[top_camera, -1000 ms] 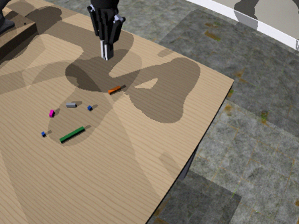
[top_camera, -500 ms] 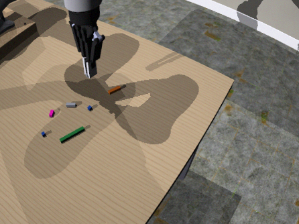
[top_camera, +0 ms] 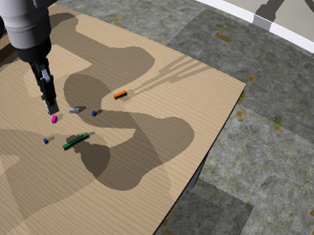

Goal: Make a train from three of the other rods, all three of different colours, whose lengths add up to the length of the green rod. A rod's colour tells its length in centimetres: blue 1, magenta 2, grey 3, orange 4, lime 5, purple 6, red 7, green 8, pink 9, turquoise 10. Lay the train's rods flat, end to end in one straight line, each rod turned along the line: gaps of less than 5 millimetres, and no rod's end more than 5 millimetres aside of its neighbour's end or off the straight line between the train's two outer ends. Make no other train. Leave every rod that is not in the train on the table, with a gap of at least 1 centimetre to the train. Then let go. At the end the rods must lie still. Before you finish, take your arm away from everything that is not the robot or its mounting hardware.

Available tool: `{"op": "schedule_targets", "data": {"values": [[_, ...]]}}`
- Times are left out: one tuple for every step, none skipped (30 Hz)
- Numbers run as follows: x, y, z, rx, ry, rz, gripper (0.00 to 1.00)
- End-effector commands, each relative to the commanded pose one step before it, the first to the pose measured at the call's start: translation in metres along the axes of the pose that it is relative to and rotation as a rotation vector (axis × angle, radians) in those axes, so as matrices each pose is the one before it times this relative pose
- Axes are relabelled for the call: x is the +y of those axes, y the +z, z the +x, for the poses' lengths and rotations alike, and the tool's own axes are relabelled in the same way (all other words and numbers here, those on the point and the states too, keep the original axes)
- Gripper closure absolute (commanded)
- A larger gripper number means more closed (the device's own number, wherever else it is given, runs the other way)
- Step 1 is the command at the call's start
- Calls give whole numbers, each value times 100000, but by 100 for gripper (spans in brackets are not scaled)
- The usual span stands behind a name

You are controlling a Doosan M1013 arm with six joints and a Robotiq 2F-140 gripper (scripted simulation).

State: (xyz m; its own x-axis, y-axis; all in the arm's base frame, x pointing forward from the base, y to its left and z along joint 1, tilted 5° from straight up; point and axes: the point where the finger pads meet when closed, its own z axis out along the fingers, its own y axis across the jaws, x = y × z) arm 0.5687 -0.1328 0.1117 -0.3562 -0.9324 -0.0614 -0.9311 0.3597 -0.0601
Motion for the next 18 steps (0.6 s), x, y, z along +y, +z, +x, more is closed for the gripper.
{"op": "schedule_targets", "data": {"values": [[-356, -33, 3071, -174, 3146, 27, 97], [-4, -1, 45, -1, 49, 1, 97], [0, 0, 0, 0, 0, 0, 97], [0, 0, 0, 0, 0, 0, 97], [0, 0, 0, 0, 0, 0, 97], [0, 0, 0, 0, 0, 0, 97], [0, 0, 0, 0, 0, 0, 97], [0, 0, 0, 0, 0, 0, 97], [0, 0, 0, 0, 0, 0, 97], [0, 0, 0, 0, 0, 0, 97], [0, 0, 0, 0, 0, 0, 97], [0, 2, 0, 0, 0, 0, 97], [0, 0, 0, 0, 0, 0, 97], [0, 0, 0, 0, 0, 0, 97], [0, 13, 0, 0, 0, 0, 97], [-1, 34, 0, 1, 0, -1, 97], [-1, 62, -1, 2, -1, -2, 97], [-2, 95, -1, 3, -1, -4, 97]]}}
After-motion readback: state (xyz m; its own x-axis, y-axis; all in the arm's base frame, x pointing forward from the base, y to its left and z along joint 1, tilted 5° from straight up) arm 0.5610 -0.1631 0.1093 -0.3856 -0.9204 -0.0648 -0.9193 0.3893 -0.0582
